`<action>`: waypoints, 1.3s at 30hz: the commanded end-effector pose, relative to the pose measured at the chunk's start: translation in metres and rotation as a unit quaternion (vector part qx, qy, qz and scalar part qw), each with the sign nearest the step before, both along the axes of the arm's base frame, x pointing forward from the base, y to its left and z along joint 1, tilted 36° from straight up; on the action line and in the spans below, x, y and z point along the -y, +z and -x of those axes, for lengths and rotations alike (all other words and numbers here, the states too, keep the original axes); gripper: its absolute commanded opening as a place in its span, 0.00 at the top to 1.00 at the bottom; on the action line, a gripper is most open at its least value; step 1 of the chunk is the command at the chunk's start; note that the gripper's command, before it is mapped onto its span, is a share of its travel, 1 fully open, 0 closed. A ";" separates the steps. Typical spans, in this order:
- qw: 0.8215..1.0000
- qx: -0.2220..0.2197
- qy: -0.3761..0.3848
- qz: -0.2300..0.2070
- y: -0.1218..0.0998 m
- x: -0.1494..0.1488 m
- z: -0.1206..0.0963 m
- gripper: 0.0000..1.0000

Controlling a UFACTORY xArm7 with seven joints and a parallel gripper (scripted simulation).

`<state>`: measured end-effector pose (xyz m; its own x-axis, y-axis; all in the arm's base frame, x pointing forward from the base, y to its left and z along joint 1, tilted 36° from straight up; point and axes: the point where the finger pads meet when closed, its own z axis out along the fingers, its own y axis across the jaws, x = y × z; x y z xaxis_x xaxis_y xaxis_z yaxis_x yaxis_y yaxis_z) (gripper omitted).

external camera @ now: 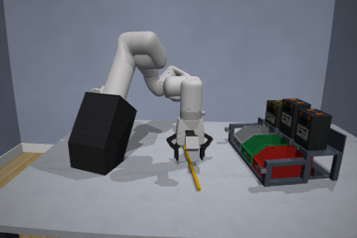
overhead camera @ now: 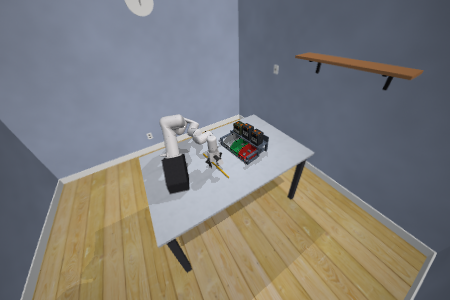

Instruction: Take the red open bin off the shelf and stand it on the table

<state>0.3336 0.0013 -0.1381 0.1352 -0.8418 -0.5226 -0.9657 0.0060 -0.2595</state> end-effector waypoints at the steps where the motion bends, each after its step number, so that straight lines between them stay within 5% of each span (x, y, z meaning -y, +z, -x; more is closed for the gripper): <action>1: 1.000 0.001 -0.001 0.001 0.001 0.001 0.000 0.00; 28: 1.000 0.001 -0.001 0.001 0.001 0.001 0.000 0.00; 33: 1.000 0.001 -0.001 0.001 0.041 0.028 0.011 0.00; 39: 1.000 0.001 -0.001 0.001 0.041 0.028 0.011 0.00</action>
